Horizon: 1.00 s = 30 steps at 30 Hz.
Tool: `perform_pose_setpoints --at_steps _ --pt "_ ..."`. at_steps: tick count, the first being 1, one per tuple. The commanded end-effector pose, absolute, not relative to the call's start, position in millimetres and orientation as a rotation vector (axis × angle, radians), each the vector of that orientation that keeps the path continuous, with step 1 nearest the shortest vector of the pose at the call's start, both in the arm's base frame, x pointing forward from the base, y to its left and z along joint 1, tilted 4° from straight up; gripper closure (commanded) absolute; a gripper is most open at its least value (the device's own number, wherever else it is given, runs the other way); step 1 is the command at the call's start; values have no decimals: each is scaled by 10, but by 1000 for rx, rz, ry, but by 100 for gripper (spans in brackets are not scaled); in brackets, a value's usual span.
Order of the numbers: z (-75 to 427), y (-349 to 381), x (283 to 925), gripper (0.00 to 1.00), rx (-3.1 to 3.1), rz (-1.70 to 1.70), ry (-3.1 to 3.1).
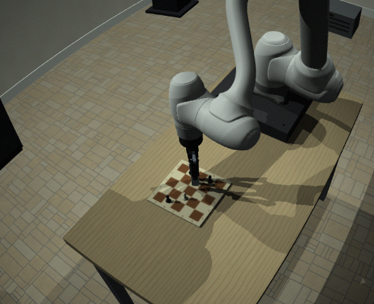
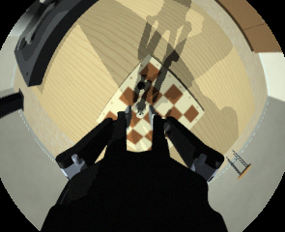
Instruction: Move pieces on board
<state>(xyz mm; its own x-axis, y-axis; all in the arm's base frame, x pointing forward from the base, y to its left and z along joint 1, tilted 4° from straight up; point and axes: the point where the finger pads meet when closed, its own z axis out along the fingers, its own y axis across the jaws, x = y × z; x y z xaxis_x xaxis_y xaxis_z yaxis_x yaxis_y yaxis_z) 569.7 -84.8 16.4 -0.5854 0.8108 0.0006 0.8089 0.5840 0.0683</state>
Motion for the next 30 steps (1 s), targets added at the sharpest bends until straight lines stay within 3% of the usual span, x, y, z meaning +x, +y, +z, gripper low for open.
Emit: perform_pose_setpoints --at_steps 1,2,30 --pt "165 -847 5697 75 1416 95 2768" --pt "165 -847 5697 100 1416 95 2768" --pt "165 -847 5697 100 1416 95 2768"
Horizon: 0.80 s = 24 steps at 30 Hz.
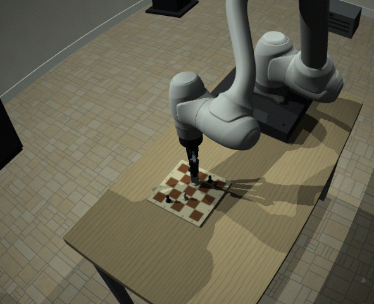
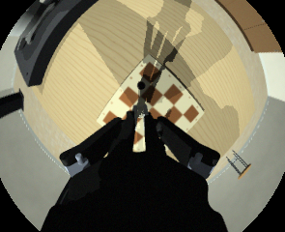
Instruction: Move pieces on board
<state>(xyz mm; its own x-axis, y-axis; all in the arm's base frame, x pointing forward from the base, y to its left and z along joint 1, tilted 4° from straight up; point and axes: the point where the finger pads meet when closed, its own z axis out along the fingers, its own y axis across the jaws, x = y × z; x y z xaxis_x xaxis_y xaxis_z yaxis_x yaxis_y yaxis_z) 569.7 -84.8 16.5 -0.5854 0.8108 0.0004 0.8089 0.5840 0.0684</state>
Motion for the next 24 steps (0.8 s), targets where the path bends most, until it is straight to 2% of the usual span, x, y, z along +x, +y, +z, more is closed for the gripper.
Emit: perform_pose_setpoints --at_steps 1,11,24 --pt "165 -847 5697 100 1416 95 2768" --pt "259 -851 5692 100 1416 95 2768" --pt "994 -881 5651 100 1416 95 2768"
